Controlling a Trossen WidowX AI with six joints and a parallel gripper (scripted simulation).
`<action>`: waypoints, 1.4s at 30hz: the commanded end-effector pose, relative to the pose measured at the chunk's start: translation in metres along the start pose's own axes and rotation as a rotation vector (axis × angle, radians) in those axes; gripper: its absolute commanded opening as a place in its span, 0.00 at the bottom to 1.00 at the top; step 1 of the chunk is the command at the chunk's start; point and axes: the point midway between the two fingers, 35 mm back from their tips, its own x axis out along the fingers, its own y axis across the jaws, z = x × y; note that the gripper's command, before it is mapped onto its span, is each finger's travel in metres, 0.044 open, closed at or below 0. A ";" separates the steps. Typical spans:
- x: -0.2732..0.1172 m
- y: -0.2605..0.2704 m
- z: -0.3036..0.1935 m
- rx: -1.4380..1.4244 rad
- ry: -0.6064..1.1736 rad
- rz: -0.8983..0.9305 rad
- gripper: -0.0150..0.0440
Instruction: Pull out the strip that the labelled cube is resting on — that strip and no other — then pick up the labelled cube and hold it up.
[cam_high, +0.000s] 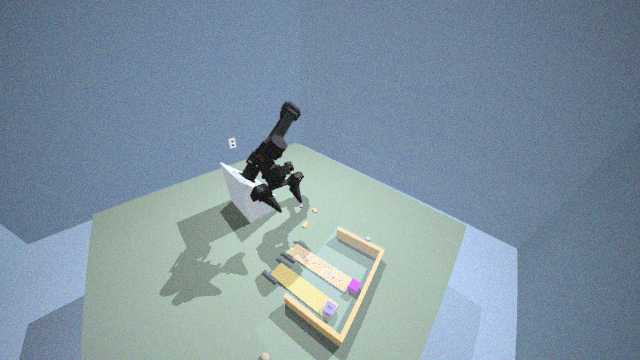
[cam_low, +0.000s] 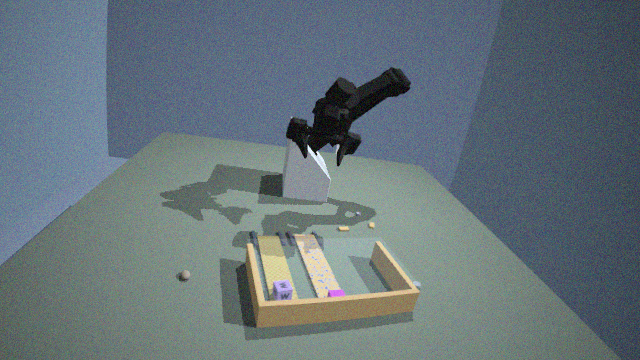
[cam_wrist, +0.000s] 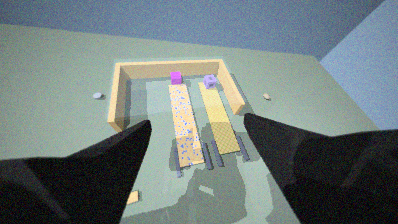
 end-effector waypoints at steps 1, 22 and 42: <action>-0.002 0.007 -0.013 0.124 0.037 0.040 0.93; -0.002 0.006 -0.013 0.123 0.039 0.040 0.89; 0.102 -0.060 -0.021 -0.030 0.584 0.026 0.25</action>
